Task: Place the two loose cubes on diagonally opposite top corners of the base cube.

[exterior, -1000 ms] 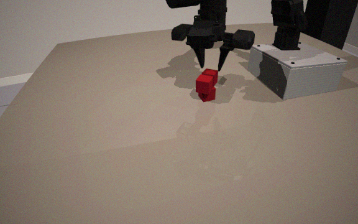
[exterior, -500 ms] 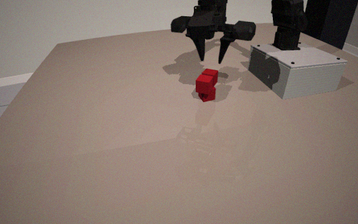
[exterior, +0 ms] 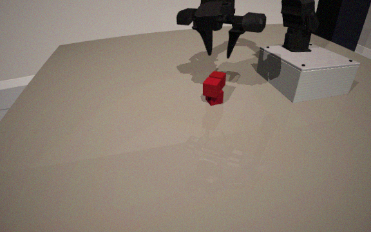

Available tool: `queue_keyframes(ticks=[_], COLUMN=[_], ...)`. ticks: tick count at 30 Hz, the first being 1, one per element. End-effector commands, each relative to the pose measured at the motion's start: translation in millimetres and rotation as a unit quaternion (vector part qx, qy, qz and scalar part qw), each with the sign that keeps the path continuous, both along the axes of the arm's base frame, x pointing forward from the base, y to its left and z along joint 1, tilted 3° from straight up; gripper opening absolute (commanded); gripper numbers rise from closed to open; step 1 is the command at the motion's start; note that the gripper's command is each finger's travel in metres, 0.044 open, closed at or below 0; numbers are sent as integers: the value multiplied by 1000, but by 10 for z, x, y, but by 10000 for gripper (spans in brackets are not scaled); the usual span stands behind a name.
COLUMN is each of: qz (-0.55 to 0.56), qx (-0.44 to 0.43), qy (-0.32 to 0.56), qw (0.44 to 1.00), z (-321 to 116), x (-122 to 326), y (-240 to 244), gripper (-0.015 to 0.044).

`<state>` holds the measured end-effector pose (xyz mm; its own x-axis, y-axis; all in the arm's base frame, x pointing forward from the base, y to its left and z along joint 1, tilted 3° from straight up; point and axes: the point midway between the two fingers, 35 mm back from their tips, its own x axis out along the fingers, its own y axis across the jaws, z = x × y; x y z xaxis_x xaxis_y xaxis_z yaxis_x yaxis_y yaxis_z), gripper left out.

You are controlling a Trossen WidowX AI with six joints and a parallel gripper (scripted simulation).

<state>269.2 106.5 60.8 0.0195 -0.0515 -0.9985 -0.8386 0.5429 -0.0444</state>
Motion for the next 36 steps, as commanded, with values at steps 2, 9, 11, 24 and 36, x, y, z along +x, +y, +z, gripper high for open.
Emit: queue_keyframes(ticks=[2,9,11,24,36], qz=[-3,0,0,1,1], qx=[2,1,1,5,5], qy=[-5,-2,-2,3,3], qw=[1000,1000,1000,1000,1000], z=[62,114,131,93,85], x=[11,3,2,-401,-531], y=[7,7,8,1077,1273], gripper=[205,336,389,400,400])
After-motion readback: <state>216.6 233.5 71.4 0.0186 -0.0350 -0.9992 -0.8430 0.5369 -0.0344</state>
